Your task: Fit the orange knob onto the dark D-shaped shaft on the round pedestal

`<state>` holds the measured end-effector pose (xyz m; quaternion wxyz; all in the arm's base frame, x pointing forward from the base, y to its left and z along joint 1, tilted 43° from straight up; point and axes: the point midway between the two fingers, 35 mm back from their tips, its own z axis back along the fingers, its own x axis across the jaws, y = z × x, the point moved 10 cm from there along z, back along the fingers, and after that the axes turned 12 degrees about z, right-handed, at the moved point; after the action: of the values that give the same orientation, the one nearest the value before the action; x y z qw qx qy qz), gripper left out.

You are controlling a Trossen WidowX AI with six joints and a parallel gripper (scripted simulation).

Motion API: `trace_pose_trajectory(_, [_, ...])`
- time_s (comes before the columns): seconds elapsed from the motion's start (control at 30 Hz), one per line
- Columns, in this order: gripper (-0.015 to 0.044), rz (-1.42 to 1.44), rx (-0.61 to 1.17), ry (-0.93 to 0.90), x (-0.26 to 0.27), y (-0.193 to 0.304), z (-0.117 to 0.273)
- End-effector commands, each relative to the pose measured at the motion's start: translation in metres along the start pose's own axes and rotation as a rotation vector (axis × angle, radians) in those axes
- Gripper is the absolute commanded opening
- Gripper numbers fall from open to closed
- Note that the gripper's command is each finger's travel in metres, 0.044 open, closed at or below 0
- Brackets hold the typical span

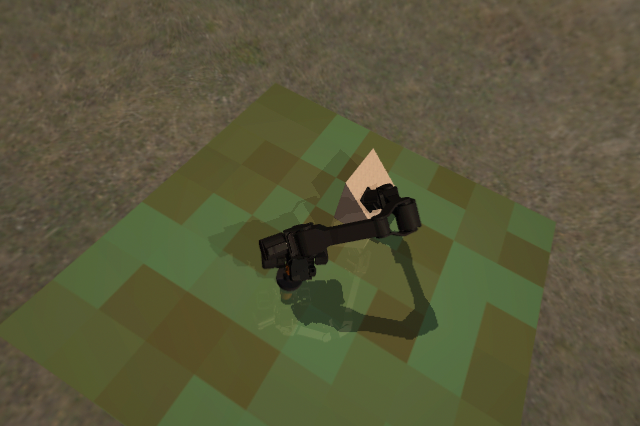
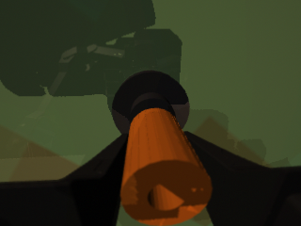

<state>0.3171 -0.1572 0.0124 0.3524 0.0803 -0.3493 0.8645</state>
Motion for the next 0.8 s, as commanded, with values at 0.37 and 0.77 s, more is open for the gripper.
trace_pose_trajectory(0.37, [0.0, 0.011, -0.003, 0.007, 0.0, -0.0018, 0.0018])
trace_pose_trajectory(0.77, [0.0, 0.011, -0.003, 0.007, 0.0021, 0.0, -0.0017])
